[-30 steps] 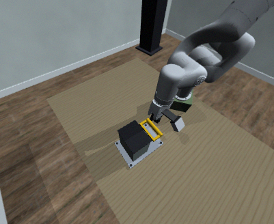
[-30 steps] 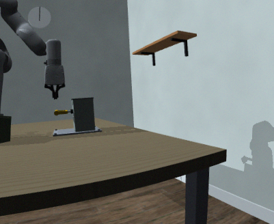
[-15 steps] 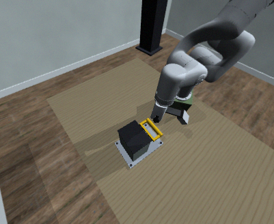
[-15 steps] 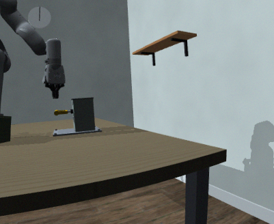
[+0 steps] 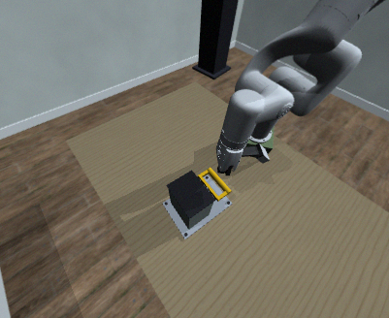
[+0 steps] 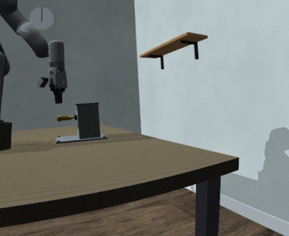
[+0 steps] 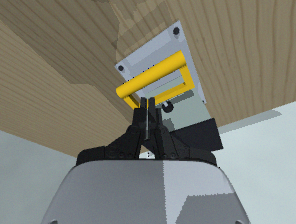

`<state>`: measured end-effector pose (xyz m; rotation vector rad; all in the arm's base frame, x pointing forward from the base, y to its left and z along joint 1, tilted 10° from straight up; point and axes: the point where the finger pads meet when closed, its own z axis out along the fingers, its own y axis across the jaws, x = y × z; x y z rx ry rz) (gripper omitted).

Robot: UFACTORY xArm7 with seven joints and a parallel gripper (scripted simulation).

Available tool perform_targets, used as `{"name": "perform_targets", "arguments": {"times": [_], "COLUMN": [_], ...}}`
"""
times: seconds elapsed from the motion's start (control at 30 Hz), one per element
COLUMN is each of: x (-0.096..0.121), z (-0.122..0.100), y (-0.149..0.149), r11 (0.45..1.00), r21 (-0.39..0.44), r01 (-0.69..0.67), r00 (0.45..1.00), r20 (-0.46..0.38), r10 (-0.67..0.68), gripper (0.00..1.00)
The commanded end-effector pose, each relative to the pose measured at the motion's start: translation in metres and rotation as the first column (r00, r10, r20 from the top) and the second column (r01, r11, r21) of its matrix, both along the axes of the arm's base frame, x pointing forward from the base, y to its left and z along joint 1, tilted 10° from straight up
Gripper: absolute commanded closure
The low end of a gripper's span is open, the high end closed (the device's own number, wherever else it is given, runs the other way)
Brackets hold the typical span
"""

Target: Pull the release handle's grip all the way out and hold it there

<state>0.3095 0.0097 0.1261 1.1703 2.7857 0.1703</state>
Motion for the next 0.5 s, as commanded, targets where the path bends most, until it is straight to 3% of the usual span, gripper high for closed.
{"name": "perform_targets", "arguments": {"times": [0.0,0.13,0.17,0.47], "x": [0.0012,0.0012,0.0012,0.0012], "z": [0.0018,0.0019,0.0021,0.0022], "y": [-0.0001,-0.0001,-0.0001,-0.0001], "r11": [0.982,0.967,0.939,0.809], "r21": [-0.015,-0.027,-0.043,-0.09], "r01": [-0.189,-0.254,-0.342,-0.581], "r00": [0.982,0.967,0.939,0.811], "r20": [0.017,0.02,0.022,0.021], "r10": [0.19,0.255,0.343,0.585], "gripper": [1.0,1.0,1.0,1.0]}}
